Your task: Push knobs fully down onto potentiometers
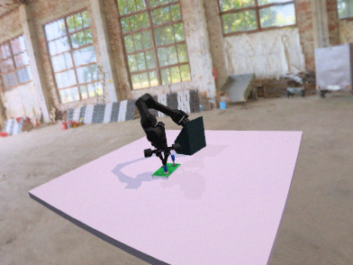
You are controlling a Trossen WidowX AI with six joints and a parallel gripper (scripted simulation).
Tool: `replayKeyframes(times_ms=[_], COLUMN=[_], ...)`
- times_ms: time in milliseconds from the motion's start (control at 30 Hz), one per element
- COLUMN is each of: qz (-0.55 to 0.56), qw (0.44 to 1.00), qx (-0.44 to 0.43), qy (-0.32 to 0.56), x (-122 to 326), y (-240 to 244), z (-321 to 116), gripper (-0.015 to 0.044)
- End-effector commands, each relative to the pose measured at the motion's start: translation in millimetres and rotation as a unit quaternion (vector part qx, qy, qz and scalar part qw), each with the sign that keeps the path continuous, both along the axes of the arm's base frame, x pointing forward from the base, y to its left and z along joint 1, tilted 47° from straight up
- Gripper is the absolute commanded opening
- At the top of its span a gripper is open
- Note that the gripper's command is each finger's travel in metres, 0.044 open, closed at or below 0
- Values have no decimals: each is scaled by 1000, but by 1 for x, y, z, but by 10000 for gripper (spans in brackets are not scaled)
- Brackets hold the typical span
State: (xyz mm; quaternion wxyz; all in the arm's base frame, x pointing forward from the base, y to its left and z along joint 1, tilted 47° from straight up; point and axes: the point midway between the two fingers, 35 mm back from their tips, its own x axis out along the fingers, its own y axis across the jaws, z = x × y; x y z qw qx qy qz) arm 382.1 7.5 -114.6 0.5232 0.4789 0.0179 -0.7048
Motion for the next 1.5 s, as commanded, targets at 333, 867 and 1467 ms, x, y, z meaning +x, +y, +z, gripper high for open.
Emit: replayKeyframes(times_ms=[333,867,1467], qz=[-22,-22,-19], qw=[1000,1000,1000], qx=[-1,0,-1], qy=[-6,-6,-5], x=[2,3,3], y=[-19,-1,10], z=[-13,4,15], gripper=[0,0,131])
